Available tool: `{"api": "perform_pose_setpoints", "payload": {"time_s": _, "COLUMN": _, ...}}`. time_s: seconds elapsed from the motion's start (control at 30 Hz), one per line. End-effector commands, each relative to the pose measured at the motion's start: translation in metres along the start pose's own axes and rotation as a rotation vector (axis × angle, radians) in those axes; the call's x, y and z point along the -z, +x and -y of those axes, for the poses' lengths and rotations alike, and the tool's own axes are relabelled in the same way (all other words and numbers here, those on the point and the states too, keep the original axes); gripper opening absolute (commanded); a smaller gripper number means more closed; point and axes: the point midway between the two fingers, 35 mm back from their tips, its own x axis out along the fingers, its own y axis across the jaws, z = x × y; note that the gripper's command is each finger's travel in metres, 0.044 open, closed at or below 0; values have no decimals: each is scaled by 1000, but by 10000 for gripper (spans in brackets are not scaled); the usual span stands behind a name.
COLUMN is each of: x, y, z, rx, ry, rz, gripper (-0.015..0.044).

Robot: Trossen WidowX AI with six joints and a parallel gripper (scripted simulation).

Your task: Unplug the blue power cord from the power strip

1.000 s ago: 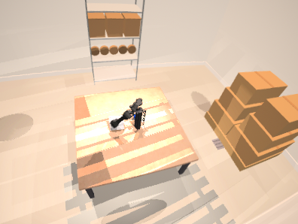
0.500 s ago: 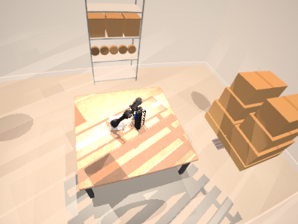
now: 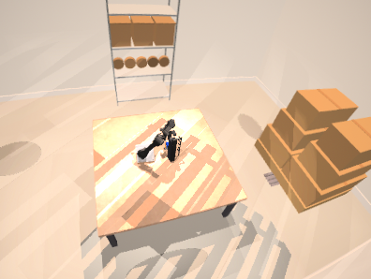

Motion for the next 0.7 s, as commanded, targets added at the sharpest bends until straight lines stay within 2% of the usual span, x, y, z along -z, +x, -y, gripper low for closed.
{"api": "perform_pose_setpoints", "payload": {"time_s": 0.0, "x": 1, "y": 0, "z": 0, "rx": 1, "ry": -2, "rz": -2, "gripper": 160}}
{"api": "perform_pose_setpoints", "payload": {"time_s": 0.67, "x": 15, "y": -7, "z": 0, "rx": 3, "ry": -10, "rz": -8, "gripper": 160}}
